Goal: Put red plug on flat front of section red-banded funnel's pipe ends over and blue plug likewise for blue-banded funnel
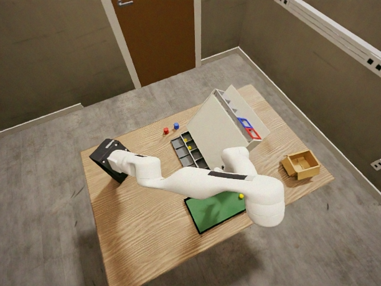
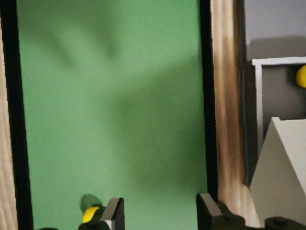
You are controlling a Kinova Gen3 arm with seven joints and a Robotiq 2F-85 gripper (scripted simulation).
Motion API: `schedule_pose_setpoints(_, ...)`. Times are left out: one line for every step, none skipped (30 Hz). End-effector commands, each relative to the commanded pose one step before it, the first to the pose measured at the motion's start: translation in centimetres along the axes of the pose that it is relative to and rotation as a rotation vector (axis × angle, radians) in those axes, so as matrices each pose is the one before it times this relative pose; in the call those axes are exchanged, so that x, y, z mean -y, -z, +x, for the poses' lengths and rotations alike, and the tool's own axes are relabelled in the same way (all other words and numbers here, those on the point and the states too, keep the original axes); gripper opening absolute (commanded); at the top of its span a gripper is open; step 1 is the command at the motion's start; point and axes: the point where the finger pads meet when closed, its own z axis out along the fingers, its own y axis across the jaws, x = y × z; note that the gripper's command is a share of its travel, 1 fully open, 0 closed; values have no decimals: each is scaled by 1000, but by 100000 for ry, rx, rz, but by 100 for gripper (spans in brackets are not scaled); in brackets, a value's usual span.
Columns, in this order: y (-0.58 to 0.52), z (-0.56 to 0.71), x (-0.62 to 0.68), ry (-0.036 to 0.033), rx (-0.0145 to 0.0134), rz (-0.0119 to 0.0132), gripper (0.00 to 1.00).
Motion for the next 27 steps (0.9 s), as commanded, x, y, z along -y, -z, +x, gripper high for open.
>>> schedule_pose_setpoints(-1584,-4562,5007,104,-4097,-2026,50)
schedule_pose_setpoints(-164,-574,621,0,0,0,50)
schedule_pose_setpoints(-214,-748,824,0,0,0,50)
schedule_pose_setpoints(-114,-375,405,0,0,0,50)
schedule_pose_setpoints(0,0,0,0,0,0,50)
schedule_pose_setpoints(0,0,0,0,0,0,50)
schedule_pose_setpoints(0,0,0,0,0,0,50)
schedule_pose_setpoints(0,0,0,0,0,0,50)
schedule_pose_setpoints(0,0,0,0,0,0,50)
schedule_pose_setpoints(0,0,0,0,0,0,50)
schedule_pose_setpoints(0,0,0,0,0,0,50)
schedule_pose_setpoints(0,0,0,0,0,0,50)
schedule_pose_setpoints(0,0,0,0,0,0,50)
schedule_pose_setpoints(0,0,0,0,0,0,50)
schedule_pose_setpoints(0,0,0,0,0,0,50)
schedule_pose_setpoints(-6898,-43,18,-284,1996,939,50)
schedule_pose_setpoints(-86,6,0,0,0,0,50)
schedule_pose_setpoints(-360,21,-6,0,0,0,50)
schedule_pose_setpoints(-673,40,-8,0,0,0,50)
schedule_pose_setpoints(-967,42,-1,0,0,0,50)
schedule_pose_setpoints(-1215,7,13,0,0,0,50)
schedule_pose_setpoints(-764,-31,21,0,0,0,50)
schedule_pose_setpoints(0,0,0,0,0,0,50)
schedule_pose_setpoints(0,0,0,0,0,0,50)
schedule_pose_setpoints(0,0,0,0,0,0,50)
schedule_pose_setpoints(0,0,0,0,0,0,50)
schedule_pose_setpoints(0,0,0,0,0,0,50)
